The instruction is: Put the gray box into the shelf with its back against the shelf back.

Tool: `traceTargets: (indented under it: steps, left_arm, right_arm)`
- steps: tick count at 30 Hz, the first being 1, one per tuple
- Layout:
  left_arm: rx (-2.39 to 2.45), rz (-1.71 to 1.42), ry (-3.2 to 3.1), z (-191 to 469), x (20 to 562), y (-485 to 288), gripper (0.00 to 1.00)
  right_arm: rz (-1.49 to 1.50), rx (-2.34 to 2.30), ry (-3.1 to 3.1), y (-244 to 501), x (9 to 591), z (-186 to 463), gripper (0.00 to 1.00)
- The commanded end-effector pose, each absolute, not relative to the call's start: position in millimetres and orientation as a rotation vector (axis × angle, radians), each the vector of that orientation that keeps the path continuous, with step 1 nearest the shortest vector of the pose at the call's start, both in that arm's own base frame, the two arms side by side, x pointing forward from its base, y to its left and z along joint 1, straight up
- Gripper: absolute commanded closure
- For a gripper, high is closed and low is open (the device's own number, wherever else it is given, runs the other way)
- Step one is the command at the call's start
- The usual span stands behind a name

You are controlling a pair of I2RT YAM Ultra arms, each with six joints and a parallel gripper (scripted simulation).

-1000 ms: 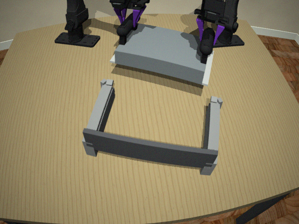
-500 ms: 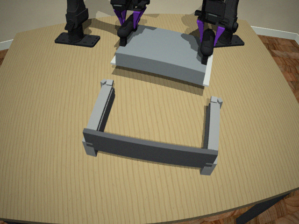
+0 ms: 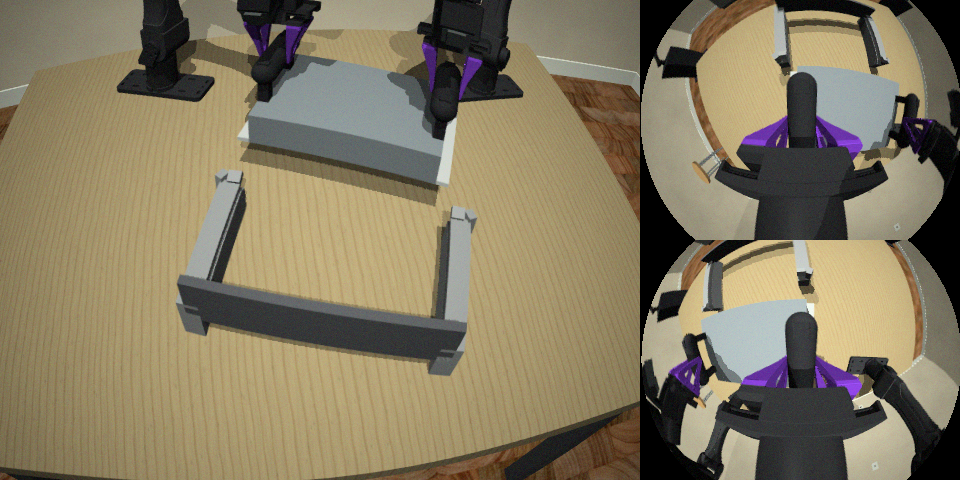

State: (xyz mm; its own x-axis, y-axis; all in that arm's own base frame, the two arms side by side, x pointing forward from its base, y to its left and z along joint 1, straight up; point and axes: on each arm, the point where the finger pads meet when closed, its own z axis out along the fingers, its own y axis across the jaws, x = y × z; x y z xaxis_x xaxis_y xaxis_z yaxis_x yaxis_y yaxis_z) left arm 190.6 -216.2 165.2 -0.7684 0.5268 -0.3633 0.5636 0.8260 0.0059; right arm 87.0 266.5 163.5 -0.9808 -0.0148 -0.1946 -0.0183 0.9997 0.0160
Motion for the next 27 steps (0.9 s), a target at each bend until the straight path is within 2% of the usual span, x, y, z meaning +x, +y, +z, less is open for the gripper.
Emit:
traceTargets:
  steps: [1,15,17,21,27]
  left_arm:
    - [0.741,-0.203,2.564,189.2,202.8,-218.7,0.84]
    - [0.727,-0.220,2.541,198.5,204.7,-220.3,0.84]
    - [0.726,-0.194,2.584,181.2,198.5,-214.4,0.84]
    - [0.730,-0.224,2.541,198.5,203.6,-220.6,0.84]
    - [0.717,-0.200,2.586,183.1,199.6,-217.0,0.84]
  right_arm:
    - [0.153,-0.002,2.873,277.9,102.7,181.7,0.84]
    - [0.117,-0.026,2.886,275.9,103.7,172.1,0.84]
    - [0.165,-0.027,2.874,281.3,105.6,182.7,0.84]
    - [0.176,-0.026,2.872,282.9,106.6,185.3,0.84]
    - [0.122,-0.046,2.885,277.9,105.2,173.8,0.84]
